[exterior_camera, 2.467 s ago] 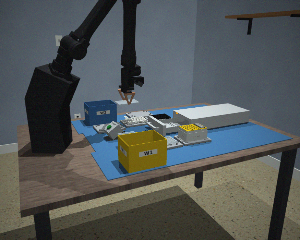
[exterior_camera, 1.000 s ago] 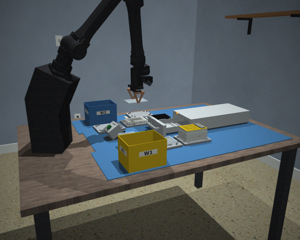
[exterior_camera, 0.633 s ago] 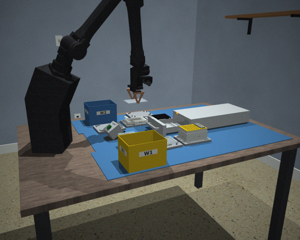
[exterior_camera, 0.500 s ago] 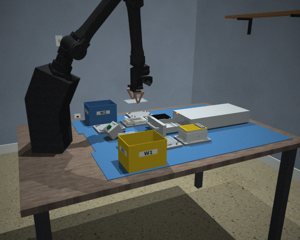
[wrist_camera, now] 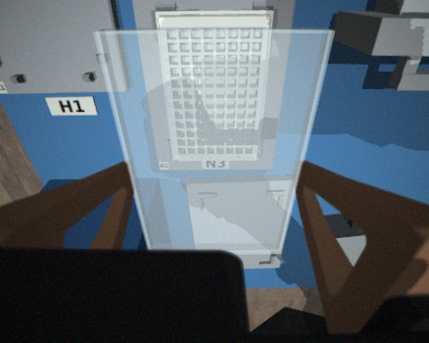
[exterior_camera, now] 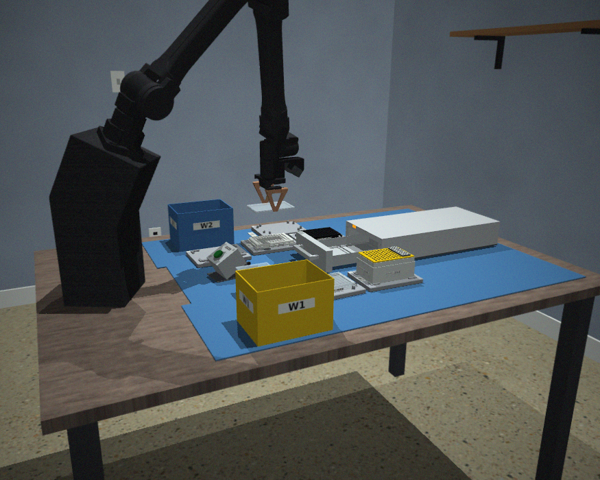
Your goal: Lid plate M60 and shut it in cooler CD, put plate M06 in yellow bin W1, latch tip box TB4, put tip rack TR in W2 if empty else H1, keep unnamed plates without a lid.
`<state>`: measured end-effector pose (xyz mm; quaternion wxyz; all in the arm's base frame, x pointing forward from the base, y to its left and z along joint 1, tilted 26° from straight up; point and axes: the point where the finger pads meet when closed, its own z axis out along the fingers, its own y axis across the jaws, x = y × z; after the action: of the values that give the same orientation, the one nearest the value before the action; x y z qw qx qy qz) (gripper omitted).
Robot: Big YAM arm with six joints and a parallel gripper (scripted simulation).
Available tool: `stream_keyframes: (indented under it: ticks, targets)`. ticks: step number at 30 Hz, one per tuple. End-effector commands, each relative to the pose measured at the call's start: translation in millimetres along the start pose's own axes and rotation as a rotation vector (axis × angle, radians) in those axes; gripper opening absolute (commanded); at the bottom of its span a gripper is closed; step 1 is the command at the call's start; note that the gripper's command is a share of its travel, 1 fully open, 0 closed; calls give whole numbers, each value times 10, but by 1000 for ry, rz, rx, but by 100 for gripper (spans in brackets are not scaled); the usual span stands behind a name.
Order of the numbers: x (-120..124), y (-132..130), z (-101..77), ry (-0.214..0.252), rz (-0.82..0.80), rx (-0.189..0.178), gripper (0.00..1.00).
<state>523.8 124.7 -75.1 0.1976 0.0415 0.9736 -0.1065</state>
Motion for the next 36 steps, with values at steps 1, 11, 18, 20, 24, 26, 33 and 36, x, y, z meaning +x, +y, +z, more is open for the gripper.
stream_keyframes:
  ticks: [1,11,18,20,24,26,33,36]
  targets:
    - [-17,-40,110,-3,-3,0,0]
    - [-142,-4,207,-20,3,-6,0]
    - [-153,-1,289,-20,3,-6,0]
    - [-154,-1,316,-20,3,-6,0]
    - [-150,-2,371,-19,3,-6,0]
    - [-148,-3,398,-19,3,-6,0]
    - [-149,-3,467,-19,2,-5,0]
    - [-152,-3,507,-18,2,-5,0]
